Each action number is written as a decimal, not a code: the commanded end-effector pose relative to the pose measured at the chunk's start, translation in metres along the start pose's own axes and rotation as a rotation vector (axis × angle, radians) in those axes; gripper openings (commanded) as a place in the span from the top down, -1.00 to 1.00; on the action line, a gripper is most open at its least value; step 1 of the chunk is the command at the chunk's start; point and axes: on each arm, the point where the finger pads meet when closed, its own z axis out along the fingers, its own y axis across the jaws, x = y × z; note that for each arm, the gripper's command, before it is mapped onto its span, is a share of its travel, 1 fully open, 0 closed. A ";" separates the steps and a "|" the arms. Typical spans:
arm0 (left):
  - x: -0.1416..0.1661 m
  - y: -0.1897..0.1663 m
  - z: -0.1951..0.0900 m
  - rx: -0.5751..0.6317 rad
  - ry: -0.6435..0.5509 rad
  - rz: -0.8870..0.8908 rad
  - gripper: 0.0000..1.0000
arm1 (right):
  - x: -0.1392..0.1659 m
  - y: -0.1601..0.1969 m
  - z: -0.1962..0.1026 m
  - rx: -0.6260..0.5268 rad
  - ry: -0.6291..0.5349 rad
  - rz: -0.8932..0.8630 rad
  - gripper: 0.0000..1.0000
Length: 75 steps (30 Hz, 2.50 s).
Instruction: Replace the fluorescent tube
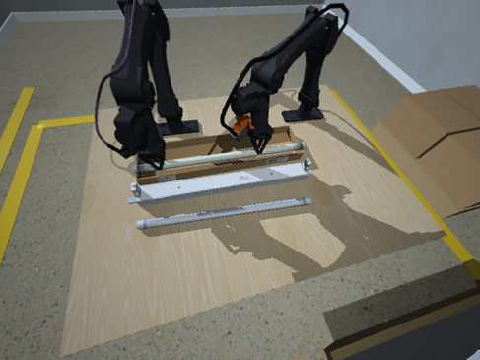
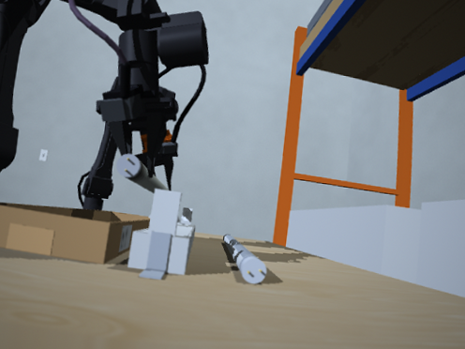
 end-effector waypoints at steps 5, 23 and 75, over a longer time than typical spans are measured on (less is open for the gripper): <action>-0.003 0.000 -0.016 -0.027 -0.036 -0.012 0.78 | -0.001 -0.006 -0.007 -0.009 -0.005 -0.002 0.78; -0.007 -0.006 -0.023 -0.033 -0.051 -0.018 0.78 | 0.003 -0.012 -0.007 -0.023 0.001 -0.008 0.78; -0.003 -0.037 -0.026 -0.014 -0.026 -0.022 0.78 | 0.001 -0.041 -0.011 -0.009 -0.003 -0.009 0.78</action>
